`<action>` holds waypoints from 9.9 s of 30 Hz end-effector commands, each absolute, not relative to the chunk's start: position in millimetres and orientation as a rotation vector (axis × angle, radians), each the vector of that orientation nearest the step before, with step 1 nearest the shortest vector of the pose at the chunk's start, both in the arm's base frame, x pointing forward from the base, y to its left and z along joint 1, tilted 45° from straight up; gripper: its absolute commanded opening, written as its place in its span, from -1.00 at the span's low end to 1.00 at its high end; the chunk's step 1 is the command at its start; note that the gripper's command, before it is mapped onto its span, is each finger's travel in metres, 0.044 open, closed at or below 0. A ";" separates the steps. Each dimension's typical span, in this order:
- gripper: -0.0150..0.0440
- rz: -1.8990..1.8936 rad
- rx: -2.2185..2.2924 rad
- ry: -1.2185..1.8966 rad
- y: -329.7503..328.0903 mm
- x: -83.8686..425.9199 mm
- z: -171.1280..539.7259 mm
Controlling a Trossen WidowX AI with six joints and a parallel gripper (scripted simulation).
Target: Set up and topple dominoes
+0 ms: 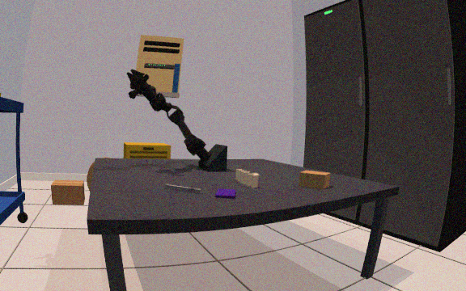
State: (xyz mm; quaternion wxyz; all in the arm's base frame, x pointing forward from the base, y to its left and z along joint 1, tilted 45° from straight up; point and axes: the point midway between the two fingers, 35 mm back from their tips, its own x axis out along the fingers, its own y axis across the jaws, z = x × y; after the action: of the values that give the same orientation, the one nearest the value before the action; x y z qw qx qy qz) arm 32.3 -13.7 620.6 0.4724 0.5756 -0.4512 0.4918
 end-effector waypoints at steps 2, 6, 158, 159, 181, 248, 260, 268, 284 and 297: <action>1.00 1.189 1.412 -1.105 -15.3 36.6 620.8; 1.00 1.117 1.424 -1.102 -21.8 57.0 621.0; -0.13 2.195 -2.467 1.213 219.6 237.5 -19.7; -0.13 2.195 -2.467 1.213 219.6 237.5 -19.7; -0.13 0.323 -1.448 1.697 102.5 272.1 107.6; -0.13 0.072 -0.427 1.277 4.8 242.7 125.9; -0.13 0.192 -0.387 1.069 5.5 242.2 121.7; -0.13 0.254 -0.397 0.910 6.2 242.4 122.1; -0.13 0.333 -0.502 0.569 7.5 240.6 127.9; -0.13 0.352 -0.664 0.287 9.1 234.5 133.8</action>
State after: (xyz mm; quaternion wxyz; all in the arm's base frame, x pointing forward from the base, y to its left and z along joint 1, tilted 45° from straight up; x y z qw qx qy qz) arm 236.5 8.3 132.8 0.9225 -0.3009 0.1725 0.1695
